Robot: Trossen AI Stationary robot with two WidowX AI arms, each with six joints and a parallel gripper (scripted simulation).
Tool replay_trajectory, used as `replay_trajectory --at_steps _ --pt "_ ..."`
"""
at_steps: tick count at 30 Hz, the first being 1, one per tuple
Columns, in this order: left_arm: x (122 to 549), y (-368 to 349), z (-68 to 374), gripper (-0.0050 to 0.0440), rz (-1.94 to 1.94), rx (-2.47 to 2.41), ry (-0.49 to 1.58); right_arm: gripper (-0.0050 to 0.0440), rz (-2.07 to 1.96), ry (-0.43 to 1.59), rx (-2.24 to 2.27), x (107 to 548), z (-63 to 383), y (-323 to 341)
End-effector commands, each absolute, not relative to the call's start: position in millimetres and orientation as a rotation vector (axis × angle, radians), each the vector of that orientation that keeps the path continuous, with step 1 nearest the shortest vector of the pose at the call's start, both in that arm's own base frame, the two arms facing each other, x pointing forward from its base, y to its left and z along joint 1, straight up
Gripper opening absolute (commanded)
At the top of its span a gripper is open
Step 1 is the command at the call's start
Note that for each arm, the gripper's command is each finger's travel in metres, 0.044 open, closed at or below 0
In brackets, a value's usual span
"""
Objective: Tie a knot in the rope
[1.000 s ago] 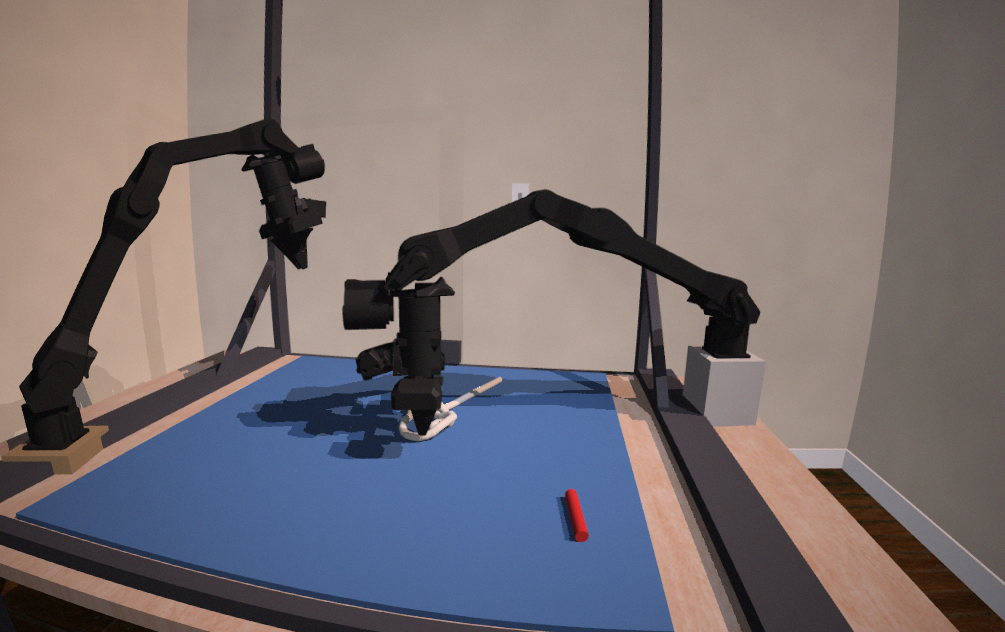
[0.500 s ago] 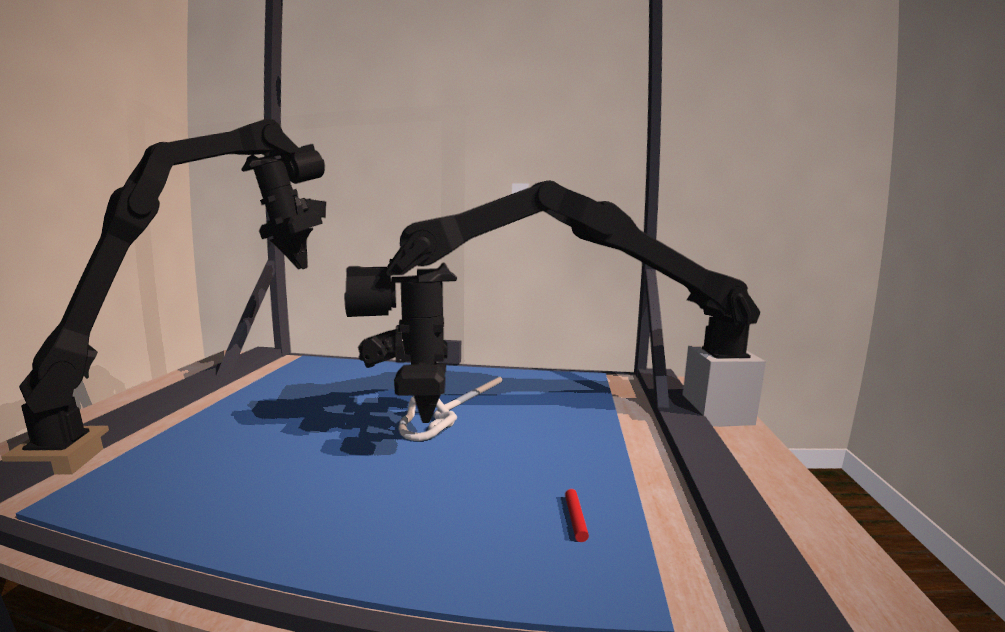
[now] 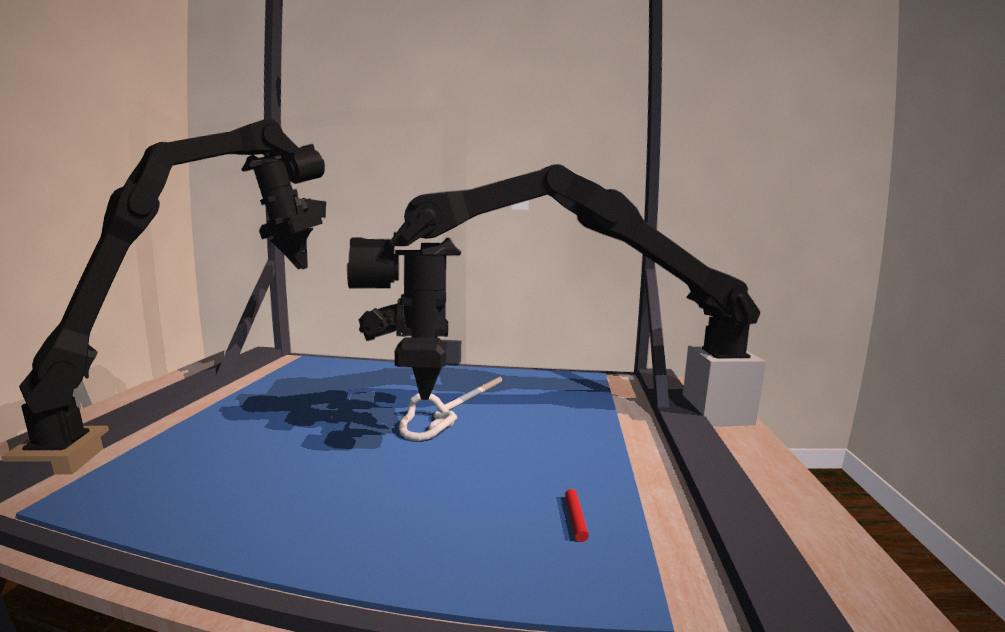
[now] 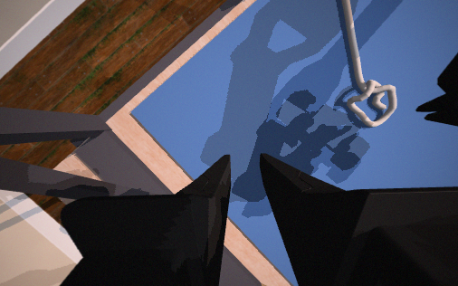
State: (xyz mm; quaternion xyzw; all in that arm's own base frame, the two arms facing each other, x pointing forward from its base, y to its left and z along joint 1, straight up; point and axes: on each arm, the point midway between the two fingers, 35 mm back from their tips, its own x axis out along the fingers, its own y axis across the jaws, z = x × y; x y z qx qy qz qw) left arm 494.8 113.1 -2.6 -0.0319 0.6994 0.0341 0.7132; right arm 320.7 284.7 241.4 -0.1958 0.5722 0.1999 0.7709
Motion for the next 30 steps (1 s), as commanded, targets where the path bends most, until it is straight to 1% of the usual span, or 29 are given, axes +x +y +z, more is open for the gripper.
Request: replay_trajectory --at_steps 1,6,12,30 --pt "502.2 114.8 40.3 0.0100 0.082 -0.053 1.468 0.0100 0.436 1.214 -0.410 319.1 252.7 282.8" --pt "502.0 114.7 45.1 0.0100 0.083 -0.052 1.462 0.0100 0.436 1.214 -0.410 319.1 252.7 282.8" --pt "500.2 114.3 66.5 0.0100 0.086 -0.049 1.436 0.0100 0.436 1.214 -0.410 319.1 252.7 282.8" --pt "493.8 110.0 70.3 0.0100 0.115 -0.084 1.439 0.0100 0.436 1.214 -0.410 319.1 252.7 282.8"
